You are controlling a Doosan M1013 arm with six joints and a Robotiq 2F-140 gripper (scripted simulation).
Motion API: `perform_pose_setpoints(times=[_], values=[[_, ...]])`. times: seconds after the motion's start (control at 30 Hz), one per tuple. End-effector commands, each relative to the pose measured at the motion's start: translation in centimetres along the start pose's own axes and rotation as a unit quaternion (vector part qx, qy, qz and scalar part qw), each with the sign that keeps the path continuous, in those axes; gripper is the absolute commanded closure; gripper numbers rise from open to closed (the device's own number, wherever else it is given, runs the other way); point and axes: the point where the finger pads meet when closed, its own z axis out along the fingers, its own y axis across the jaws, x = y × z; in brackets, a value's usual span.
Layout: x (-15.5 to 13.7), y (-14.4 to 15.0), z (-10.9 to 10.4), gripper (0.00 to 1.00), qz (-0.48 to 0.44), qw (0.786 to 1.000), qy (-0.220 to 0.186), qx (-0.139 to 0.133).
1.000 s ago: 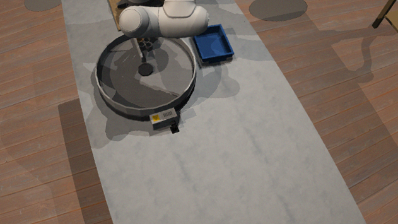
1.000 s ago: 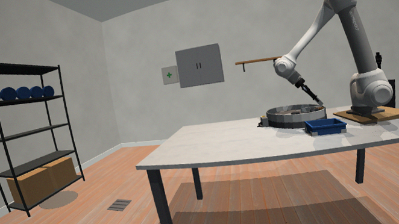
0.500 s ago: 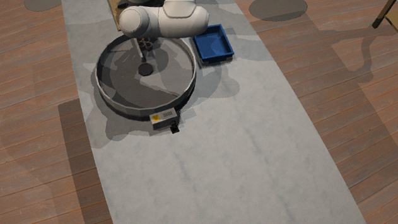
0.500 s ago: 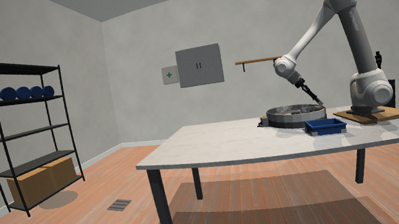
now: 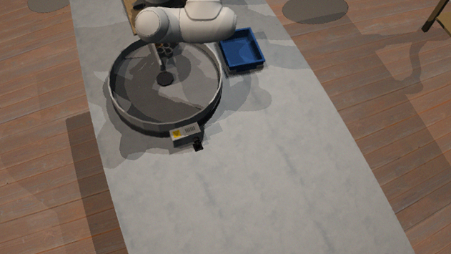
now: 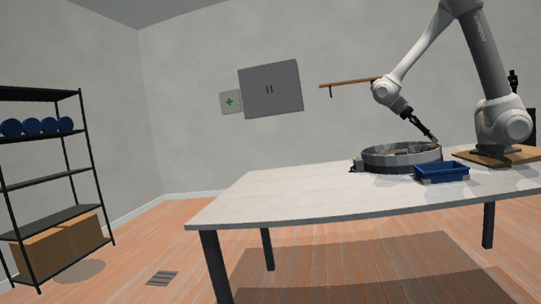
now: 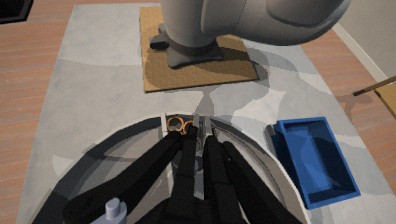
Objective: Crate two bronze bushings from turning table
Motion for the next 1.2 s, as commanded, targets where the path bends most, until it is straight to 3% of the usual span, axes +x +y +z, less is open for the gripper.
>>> perform_pose_setpoints(times=[0.0, 1.17], values=[[0.0, 0.0, 0.0, 0.94, 0.0, 1.0, 0.0, 0.0], [-0.78, 0.01, 0.94, 0.94, 0.0, 1.0, 0.0, 0.0]])
